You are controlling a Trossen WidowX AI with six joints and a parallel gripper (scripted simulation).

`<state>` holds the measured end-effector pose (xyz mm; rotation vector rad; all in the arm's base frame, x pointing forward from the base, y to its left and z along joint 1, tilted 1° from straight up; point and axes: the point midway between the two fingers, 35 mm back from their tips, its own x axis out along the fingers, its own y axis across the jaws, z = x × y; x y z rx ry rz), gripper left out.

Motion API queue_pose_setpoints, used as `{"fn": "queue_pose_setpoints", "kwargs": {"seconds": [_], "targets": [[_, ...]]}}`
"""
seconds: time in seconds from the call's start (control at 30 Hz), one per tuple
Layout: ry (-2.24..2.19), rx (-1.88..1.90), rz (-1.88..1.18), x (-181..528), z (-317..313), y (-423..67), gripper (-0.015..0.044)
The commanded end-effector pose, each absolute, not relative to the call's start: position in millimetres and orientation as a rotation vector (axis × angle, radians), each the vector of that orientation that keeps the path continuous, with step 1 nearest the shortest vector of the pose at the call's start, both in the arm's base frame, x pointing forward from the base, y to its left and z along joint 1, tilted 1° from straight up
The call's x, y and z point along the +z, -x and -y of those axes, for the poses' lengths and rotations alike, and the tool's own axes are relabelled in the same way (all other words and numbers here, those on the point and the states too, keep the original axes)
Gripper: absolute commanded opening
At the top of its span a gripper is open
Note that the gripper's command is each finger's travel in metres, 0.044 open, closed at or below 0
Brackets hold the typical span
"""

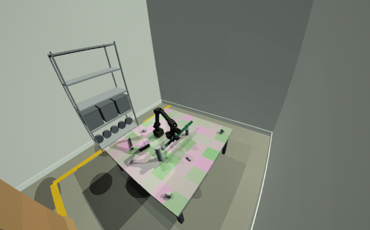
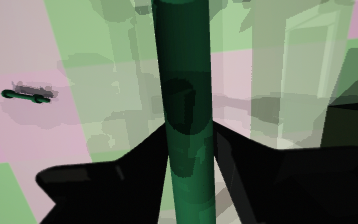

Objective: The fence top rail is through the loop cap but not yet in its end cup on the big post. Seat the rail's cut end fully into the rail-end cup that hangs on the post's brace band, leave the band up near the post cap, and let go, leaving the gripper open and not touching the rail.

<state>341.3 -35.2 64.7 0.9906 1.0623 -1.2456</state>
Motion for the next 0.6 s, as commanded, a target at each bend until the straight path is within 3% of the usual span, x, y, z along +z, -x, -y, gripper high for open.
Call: {"fn": "queue_pose_setpoints", "kwargs": {"seconds": [0.0, 0.57], "targets": [[-0.982, -1.251, -1.053, 65.7, 41.9, -341.9, 0.0], [-0.982, -1.251, -1.053, 66.8, 52.2, -342.9, 0.0]]}}
